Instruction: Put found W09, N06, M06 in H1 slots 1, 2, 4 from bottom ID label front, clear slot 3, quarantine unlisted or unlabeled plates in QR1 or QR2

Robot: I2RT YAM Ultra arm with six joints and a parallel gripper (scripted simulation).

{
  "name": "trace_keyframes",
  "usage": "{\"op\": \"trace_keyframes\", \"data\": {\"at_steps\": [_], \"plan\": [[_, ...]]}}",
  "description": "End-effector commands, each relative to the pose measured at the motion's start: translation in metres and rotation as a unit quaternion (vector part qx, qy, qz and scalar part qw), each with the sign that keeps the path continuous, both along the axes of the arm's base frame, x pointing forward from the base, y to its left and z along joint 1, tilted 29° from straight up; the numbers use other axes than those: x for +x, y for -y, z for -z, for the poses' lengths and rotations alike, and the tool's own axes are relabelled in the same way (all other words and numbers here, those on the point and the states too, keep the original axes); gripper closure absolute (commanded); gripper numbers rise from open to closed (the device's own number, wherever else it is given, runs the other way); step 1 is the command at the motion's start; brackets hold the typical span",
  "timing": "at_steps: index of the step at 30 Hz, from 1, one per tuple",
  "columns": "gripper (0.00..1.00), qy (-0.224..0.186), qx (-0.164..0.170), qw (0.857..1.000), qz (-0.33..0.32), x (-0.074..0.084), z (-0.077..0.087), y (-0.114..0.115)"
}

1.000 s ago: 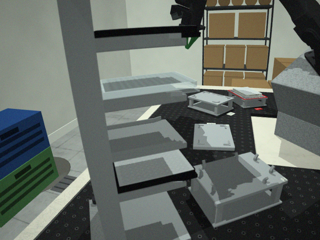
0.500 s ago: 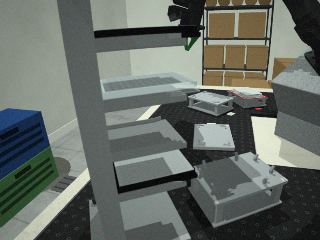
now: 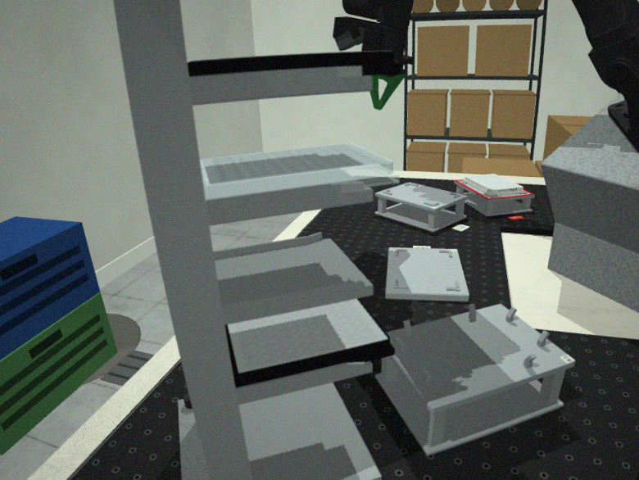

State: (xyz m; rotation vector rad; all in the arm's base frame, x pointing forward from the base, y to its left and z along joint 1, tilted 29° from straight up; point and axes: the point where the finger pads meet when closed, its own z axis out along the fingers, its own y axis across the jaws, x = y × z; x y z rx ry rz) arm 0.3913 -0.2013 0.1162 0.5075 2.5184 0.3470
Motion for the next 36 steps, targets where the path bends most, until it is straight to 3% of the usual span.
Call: {"op": "trace_keyframes", "data": {"at_steps": [1,5,6,7,8,11,17,18,20,21,22,28,29,31,32,36], "plan": [[1.0,0.008,-0.01,1.0,0.017,-0.009,-0.007,0.005],[1.0,-0.006,-0.004,1.0,-0.011,-0.014,-0.005,-0.019],[1.0,0.009,-0.013,1.0,-0.026,-0.006,-0.02,-0.017],[1.0,0.006,-0.013,0.999,-0.036,-0.007,-0.02,-0.02],[1.0,-0.01,0.0,0.999,-0.035,-0.017,-0.006,-0.029],[1.0,-0.015,-0.004,0.999,-0.033,-0.022,-0.004,-0.036],[1.0,-0.005,-0.008,1.0,-0.029,-0.023,-0.006,-0.046],[1.0,-0.004,-0.014,0.999,-0.037,-0.025,-0.015,-0.04],[1.0,-0.017,-0.004,0.998,-0.063,-0.025,-0.008,-0.047],[1.0,-0.007,-0.012,0.997,-0.071,-0.024,-0.018,-0.057],[1.0,-0.025,0.0,0.997,-0.071,-0.035,-0.003,-0.065],[1.0,-0.018,-0.008,0.998,-0.065,-0.04,-0.003,-0.078],[1.0,-0.031,-0.003,0.996,-0.079,-0.048,-0.001,-0.082],[1.0,-0.019,-0.012,0.995,-0.102,-0.042,-0.014,-0.082],[1.0,-0.037,0.0,0.994,-0.107,-0.052,0.0,-0.093],[1.0,-0.039,-0.002,0.994,-0.106,-0.056,0.001,-0.098]]}}
